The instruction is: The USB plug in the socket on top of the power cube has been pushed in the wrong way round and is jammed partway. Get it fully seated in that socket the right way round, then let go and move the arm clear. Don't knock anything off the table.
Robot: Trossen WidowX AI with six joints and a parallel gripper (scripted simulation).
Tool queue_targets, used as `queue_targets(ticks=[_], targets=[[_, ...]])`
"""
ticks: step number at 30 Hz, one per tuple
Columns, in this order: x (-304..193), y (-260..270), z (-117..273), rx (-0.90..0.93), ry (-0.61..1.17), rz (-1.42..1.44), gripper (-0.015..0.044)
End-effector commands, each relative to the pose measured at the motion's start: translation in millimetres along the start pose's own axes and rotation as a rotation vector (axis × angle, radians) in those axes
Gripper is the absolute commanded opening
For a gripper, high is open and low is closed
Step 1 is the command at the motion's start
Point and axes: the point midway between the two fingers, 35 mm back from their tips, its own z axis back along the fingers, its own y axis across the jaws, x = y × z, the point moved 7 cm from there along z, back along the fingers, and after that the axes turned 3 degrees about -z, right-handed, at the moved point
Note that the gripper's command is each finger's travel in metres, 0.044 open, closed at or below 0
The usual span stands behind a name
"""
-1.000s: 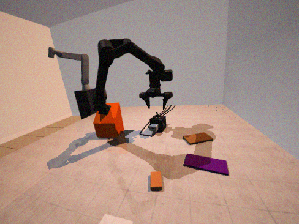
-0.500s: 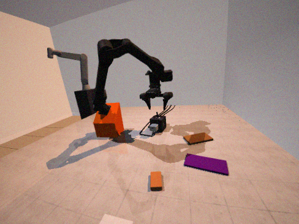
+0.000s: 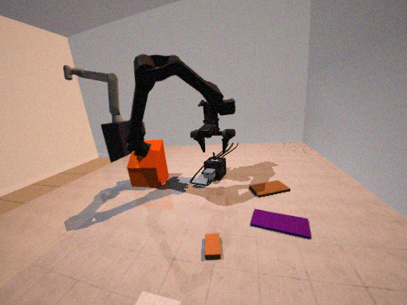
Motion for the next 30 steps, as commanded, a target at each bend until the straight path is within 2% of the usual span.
queue_targets(ticks=[1, 4, 20, 23, 30], targets=[[0.4, -0.2, -4.0, 0.002, -0.003, 0.005, 0.0440], [0.4, -0.2, -5.4, 0.002, -0.003, 0.004, 0.0440], [0.2, -0.1, -3.7, -0.001, -0.001, 0.000, 0.0020], [0.2, -0.1, -3.7, -0.001, -0.001, 0.000, 0.0000], [0.2, -0.1, -3.7, -0.001, -0.001, 0.000, 0.0000]])
